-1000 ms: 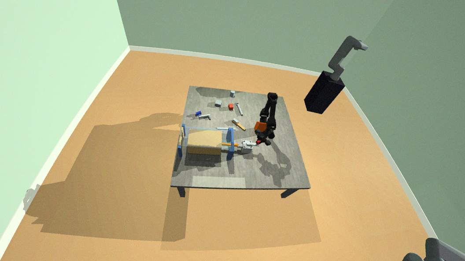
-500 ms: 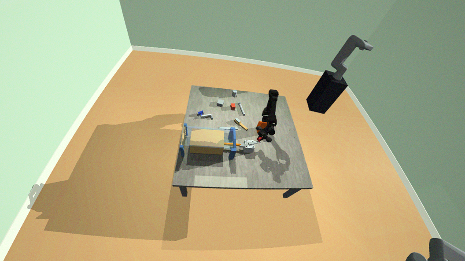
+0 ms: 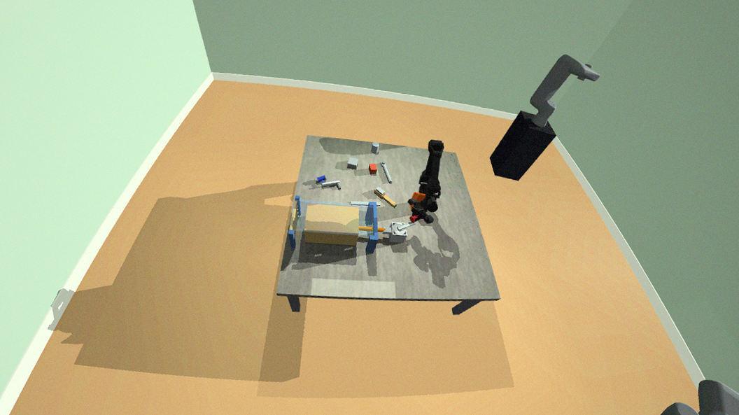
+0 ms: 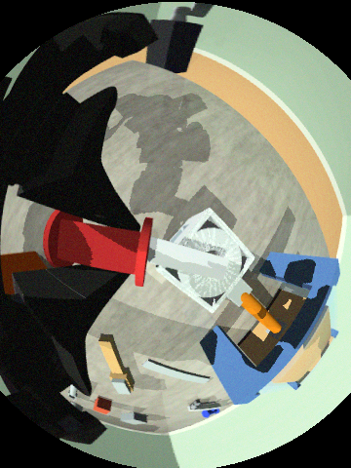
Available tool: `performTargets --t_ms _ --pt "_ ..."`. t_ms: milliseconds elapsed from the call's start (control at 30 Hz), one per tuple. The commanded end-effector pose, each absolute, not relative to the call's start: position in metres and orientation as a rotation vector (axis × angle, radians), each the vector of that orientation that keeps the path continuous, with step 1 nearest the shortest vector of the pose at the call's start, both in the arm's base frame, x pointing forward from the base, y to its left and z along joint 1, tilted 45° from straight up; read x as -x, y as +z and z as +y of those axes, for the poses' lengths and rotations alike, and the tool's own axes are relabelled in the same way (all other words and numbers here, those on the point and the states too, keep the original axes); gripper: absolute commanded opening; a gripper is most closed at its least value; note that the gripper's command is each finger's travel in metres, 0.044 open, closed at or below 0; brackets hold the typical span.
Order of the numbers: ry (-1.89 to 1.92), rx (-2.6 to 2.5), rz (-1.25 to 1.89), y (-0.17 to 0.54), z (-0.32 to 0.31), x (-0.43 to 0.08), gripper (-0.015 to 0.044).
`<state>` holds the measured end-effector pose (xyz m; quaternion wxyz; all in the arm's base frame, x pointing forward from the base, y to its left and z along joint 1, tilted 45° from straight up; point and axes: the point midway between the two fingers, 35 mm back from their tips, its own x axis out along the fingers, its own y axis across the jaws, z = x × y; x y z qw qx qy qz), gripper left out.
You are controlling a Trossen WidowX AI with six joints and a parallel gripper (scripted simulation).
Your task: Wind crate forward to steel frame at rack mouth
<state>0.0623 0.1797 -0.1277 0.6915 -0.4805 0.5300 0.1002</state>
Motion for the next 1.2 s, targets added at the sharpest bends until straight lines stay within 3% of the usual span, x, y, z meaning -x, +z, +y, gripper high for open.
performTargets --t_ms 0,1167 --pt "0.197 1.095 1.163 -0.12 0.169 -0.072 0.0" --pt "0.194 1.097 1.161 -0.102 0.156 -0.104 0.0"
